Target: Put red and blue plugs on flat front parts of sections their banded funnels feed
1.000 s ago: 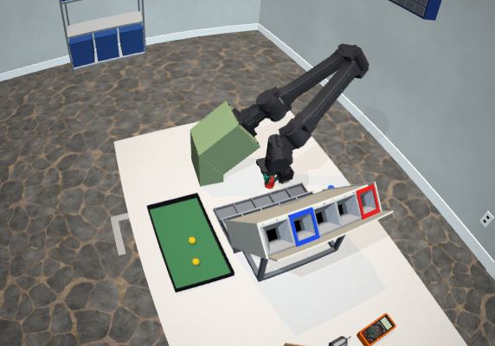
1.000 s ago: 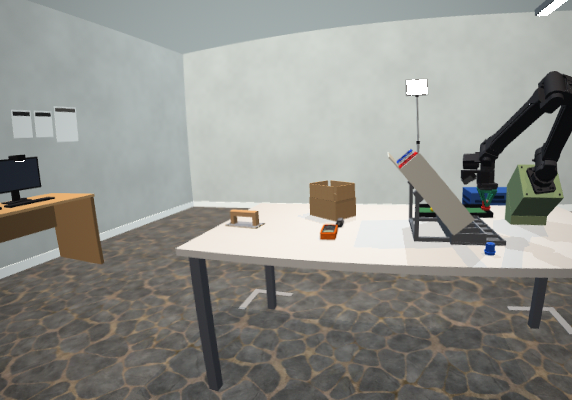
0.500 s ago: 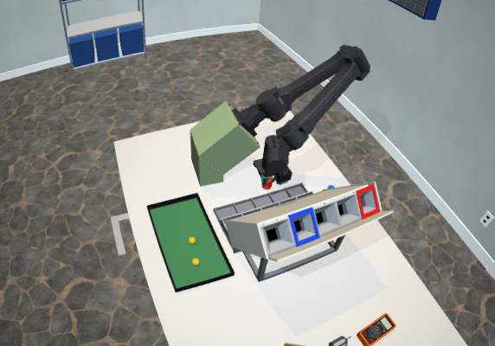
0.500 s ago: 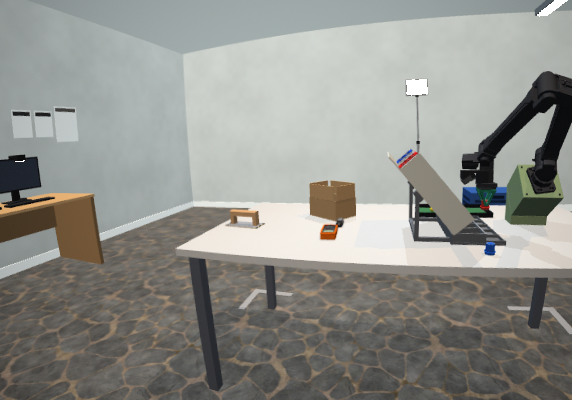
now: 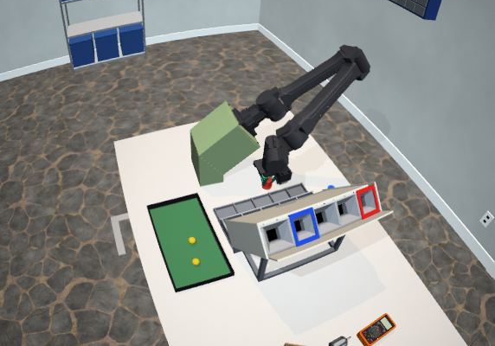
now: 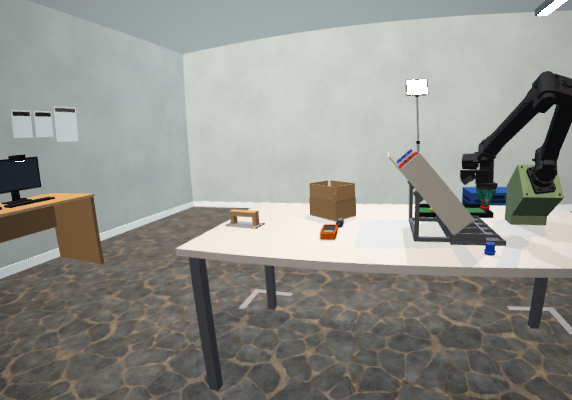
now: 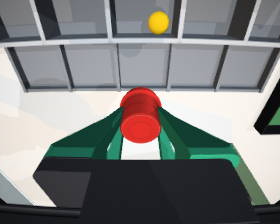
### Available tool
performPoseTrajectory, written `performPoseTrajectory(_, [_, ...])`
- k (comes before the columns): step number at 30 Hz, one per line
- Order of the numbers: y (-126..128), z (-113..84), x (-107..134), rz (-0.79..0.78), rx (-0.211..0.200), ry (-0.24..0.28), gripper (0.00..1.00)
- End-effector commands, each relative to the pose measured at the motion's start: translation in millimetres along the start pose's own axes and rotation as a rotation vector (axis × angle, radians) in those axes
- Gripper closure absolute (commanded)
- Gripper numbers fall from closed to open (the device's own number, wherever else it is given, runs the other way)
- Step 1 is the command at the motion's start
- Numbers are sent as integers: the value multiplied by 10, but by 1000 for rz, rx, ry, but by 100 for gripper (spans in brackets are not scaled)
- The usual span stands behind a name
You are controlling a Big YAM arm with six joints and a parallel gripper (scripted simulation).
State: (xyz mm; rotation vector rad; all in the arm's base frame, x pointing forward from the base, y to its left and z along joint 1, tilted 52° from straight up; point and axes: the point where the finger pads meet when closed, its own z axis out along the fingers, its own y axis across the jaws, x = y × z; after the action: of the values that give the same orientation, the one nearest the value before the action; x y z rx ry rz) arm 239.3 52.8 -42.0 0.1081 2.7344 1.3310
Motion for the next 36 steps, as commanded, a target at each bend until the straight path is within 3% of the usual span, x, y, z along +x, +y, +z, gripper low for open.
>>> performPoseTrajectory(1, [-71,-45,-137,-14,8,-24,100])
performPoseTrajectory(15, [-66,-31,-133,-15,8,-23,100])
performPoseTrajectory(22, [-15,89,11,4,-2,9,100])
performPoseTrajectory(36, [-27,312,28,5,-3,11,100])
